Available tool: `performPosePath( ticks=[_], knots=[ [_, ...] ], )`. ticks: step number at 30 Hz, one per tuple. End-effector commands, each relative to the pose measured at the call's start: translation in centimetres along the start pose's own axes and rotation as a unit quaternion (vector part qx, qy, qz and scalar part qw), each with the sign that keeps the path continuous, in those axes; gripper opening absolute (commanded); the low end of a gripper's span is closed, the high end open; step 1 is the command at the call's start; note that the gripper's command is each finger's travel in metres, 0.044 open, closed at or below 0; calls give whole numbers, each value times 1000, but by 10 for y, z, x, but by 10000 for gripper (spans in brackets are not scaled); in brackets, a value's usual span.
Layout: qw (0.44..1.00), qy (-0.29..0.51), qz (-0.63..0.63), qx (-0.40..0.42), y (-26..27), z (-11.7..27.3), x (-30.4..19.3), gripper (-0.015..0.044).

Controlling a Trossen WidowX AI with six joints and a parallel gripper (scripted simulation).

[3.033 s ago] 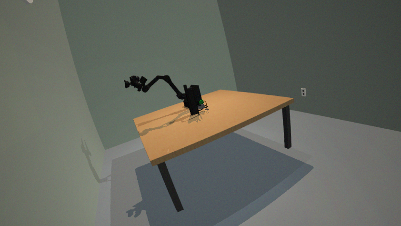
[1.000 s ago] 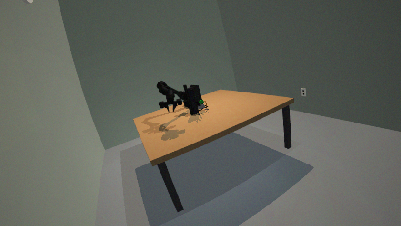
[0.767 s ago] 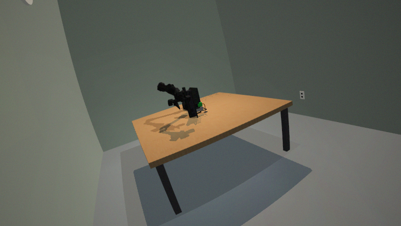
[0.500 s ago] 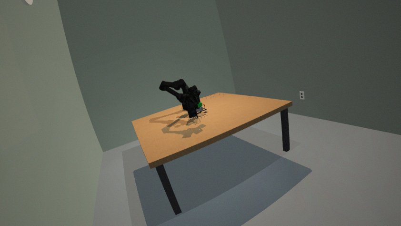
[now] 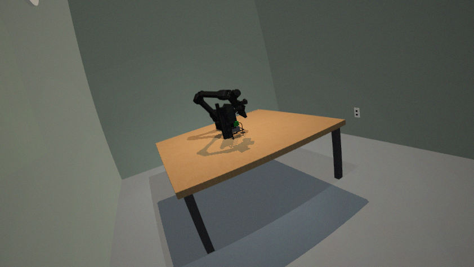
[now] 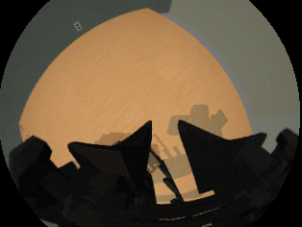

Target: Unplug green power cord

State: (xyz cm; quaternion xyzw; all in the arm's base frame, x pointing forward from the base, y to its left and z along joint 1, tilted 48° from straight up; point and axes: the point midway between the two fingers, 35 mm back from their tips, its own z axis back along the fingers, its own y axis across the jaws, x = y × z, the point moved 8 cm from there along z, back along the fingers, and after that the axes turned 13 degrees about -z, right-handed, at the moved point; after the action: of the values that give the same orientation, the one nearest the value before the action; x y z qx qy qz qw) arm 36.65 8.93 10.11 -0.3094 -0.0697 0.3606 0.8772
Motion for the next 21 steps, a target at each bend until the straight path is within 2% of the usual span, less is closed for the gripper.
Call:
performPosePath(
  ticks=[1,7,21],
  knots=[
    [991,84,98,37,43,-7,-15,160],
    [937,220,262,76,94,-1,-46,160],
    [934,224,267,76,89,1,-51,160]
  ],
)
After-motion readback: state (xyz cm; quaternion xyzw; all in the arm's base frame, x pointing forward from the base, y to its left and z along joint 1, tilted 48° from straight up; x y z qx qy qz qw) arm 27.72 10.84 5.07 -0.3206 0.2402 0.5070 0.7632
